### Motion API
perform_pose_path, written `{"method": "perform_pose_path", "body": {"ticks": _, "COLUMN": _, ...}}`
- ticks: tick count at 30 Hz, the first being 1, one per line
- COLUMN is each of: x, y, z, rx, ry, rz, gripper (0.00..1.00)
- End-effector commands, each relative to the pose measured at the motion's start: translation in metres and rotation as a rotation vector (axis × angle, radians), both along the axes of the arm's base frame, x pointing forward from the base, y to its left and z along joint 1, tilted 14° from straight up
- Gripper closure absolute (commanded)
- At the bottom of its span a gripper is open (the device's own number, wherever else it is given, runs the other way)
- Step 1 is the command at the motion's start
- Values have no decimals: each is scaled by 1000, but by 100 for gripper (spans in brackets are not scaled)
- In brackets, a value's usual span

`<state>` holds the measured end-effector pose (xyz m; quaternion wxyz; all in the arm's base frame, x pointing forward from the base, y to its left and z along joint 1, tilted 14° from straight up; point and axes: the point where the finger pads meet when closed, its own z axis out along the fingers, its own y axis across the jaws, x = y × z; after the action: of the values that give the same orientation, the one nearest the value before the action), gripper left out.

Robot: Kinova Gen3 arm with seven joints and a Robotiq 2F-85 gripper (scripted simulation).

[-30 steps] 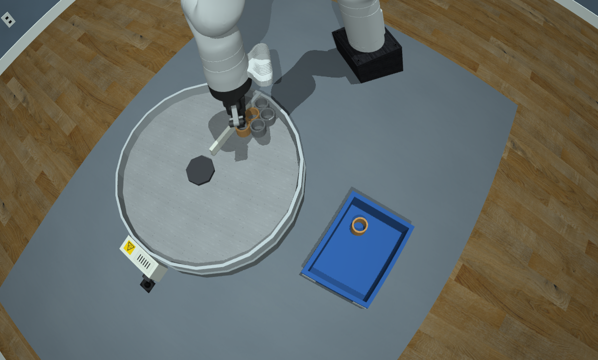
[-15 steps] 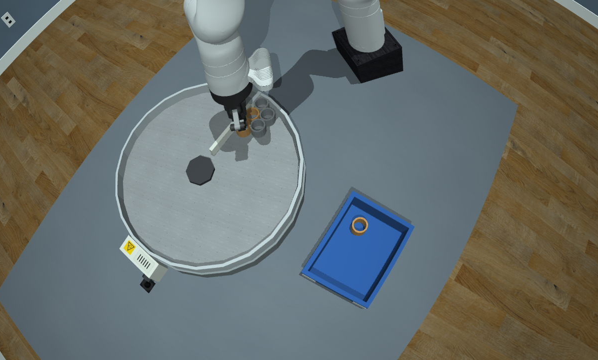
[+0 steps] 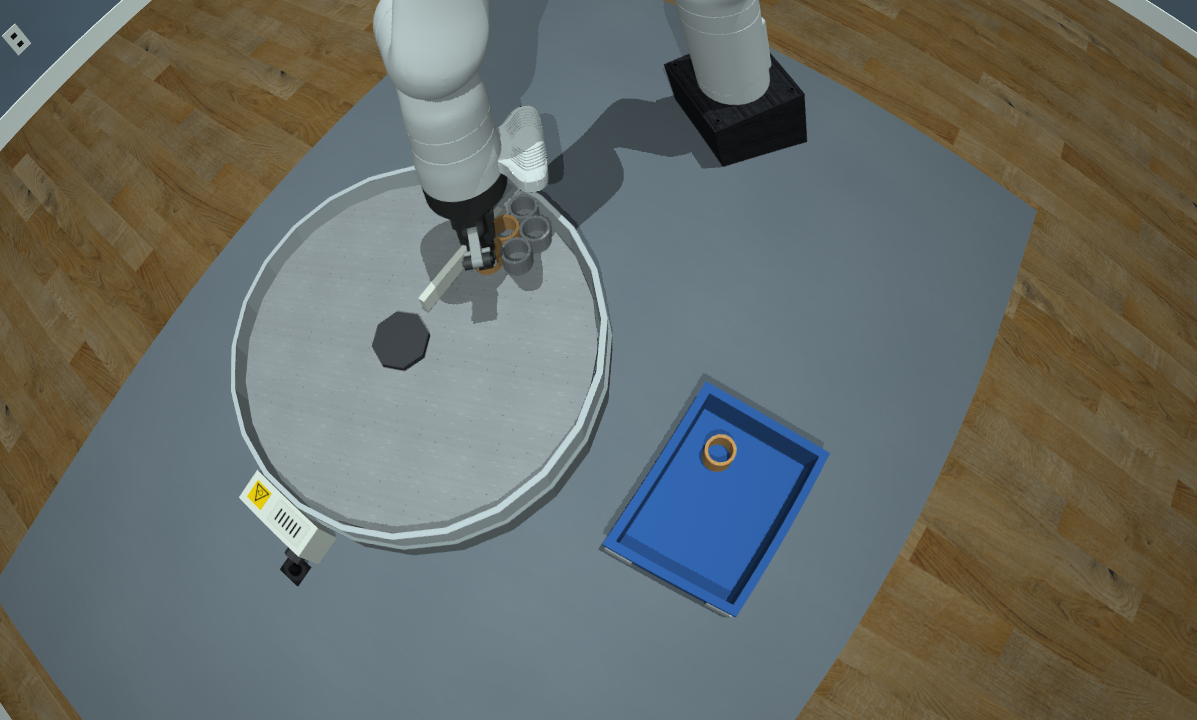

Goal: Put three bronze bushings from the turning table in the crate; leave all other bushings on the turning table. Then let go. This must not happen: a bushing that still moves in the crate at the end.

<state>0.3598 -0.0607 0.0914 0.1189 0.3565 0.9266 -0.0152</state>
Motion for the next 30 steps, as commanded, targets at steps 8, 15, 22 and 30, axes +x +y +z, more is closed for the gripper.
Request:
{"method": "perform_pose_path", "body": {"ticks": 8, "x": -1, "y": -2, "z": 0, "rx": -1, "ry": 1, "rz": -4, "gripper": 86}}
{"method": "perform_pose_path", "body": {"ticks": 15, "x": -1, "y": -2, "z": 0, "rx": -1, "ry": 1, "rz": -4, "gripper": 86}}
{"method": "perform_pose_path", "body": {"ticks": 22, "x": 0, "y": -2, "z": -3, "rx": -1, "ry": 1, "rz": -4, "gripper": 86}}
{"method": "perform_pose_path", "body": {"ticks": 30, "x": 1, "y": -3, "z": -6, "rx": -1, "ry": 1, "rz": -4, "gripper": 86}}
